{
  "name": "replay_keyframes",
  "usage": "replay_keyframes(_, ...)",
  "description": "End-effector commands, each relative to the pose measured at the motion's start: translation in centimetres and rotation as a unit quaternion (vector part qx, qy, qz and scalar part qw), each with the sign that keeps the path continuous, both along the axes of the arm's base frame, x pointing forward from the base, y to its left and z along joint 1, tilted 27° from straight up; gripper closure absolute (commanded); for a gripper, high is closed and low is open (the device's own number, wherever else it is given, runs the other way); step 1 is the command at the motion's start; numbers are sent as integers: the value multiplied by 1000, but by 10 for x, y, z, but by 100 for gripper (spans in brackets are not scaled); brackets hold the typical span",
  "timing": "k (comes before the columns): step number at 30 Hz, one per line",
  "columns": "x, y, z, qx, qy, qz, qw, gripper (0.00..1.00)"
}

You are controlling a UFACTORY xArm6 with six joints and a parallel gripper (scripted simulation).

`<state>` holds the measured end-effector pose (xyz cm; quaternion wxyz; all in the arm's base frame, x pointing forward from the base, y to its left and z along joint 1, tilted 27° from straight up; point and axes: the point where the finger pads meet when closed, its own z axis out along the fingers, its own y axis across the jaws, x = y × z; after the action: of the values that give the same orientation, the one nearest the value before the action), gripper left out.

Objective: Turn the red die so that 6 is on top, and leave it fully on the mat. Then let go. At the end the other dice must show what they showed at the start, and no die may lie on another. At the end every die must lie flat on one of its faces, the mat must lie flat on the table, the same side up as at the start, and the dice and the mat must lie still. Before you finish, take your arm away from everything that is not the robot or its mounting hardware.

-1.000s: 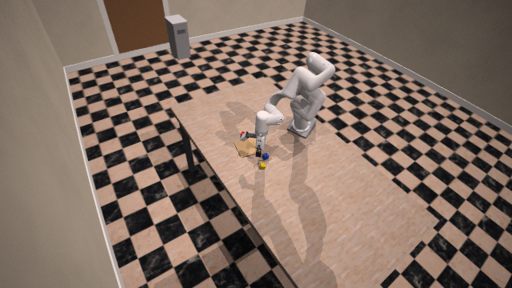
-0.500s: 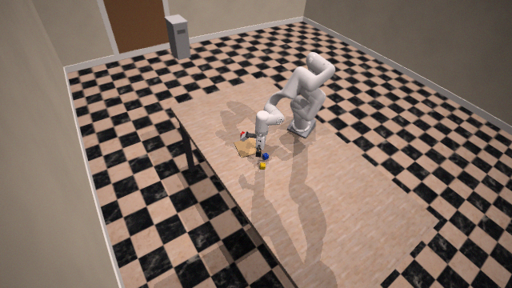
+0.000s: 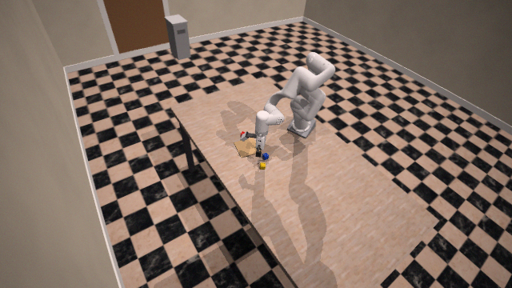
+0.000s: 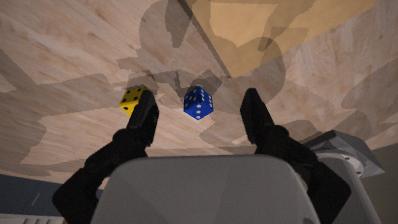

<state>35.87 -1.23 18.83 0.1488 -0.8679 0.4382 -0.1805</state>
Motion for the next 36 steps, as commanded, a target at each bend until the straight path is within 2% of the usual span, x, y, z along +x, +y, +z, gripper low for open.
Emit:
replay_keyframes(1,1,0,1,0,-2,0,1000,0)
replay_keyframes(6,4,3,3,0,-2,0,1000,0)
replay_keyframes(11,21,15,13,0,-2,0,1000,0)
replay_keyframes(13,21,15,13,0,-2,0,1000,0)
replay_keyframes(22,57,41,34,0,-2,0,1000,0)
replay_keyframes(36,61,43,36,0,-2,0,1000,0)
